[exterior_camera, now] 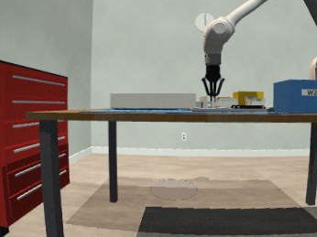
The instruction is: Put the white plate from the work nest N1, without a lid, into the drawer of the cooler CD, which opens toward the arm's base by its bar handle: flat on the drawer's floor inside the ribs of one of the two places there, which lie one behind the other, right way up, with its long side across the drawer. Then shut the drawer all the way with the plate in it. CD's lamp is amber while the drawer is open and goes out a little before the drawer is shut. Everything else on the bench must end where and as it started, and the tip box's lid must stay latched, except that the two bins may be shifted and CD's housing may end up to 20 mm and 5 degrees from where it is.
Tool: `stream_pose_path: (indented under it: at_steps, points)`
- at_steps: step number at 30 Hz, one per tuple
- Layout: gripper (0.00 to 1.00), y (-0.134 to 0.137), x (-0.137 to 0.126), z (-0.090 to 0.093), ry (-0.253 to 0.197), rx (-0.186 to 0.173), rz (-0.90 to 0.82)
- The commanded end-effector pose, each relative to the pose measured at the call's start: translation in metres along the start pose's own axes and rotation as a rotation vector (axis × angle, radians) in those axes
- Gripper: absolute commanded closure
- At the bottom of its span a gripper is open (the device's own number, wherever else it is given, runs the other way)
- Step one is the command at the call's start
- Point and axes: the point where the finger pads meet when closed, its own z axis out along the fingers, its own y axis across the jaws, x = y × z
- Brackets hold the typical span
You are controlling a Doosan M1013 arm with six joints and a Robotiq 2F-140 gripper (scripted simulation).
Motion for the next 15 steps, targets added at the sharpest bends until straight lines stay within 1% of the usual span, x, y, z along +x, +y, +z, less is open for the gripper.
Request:
stream_pose_path:
  at_steps: [1, 15]
  points:
    - [1.0, 0.003, 0.0, 0.0, 0.0, 0.0, 0.0]
    - [1.0, 0.019, 0.0, 0.0, 0.0, 0.0, 0.0]
